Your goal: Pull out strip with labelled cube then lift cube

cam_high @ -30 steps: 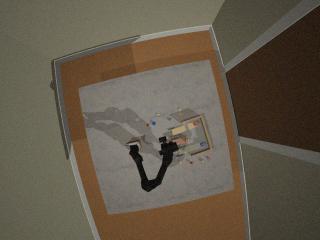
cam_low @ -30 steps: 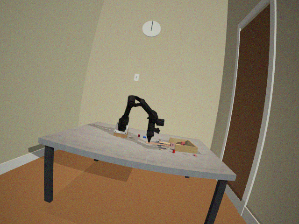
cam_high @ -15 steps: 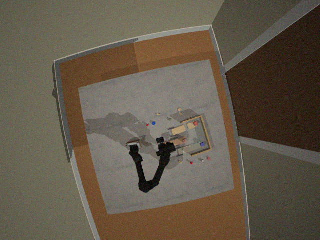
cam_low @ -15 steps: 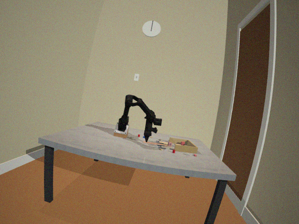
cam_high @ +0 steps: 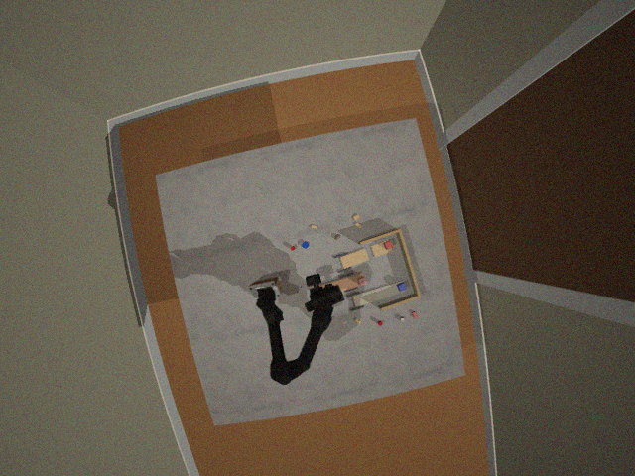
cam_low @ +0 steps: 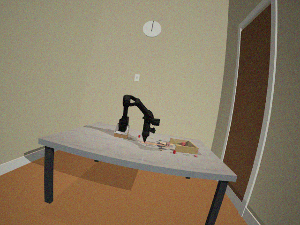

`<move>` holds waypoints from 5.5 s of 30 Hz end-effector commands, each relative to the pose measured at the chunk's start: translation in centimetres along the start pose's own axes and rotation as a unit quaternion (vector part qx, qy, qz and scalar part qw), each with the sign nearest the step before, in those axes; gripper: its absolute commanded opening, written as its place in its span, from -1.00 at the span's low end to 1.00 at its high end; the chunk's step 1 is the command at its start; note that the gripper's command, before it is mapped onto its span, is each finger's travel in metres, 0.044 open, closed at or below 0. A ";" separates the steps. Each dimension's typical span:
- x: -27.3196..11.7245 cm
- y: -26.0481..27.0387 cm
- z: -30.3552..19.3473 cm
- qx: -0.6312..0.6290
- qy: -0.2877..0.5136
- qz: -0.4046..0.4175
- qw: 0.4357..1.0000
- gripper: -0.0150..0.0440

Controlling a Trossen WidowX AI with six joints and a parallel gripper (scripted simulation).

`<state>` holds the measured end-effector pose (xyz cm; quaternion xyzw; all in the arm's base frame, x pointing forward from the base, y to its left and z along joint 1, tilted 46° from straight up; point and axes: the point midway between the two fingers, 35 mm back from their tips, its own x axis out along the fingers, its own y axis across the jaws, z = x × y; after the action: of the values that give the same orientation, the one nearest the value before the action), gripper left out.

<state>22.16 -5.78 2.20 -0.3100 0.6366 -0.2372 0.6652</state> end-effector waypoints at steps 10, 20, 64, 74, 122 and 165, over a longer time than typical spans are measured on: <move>0.4 0.0 -1.7 -0.002 0.012 0.000 1.000 -0.49; -0.8 0.0 -0.8 0.000 0.003 0.001 1.000 -0.49; -5.0 -0.3 11.8 -0.043 0.009 0.002 0.999 1.00; -5.4 -0.4 15.2 -0.042 0.009 0.002 0.999 1.00; -0.6 -0.4 19.6 -0.041 0.008 0.001 0.999 0.36; -5.0 1.2 11.7 -0.043 0.009 0.002 0.999 -0.49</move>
<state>34.35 -0.41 4.71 -0.3376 0.6558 -0.2116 0.6412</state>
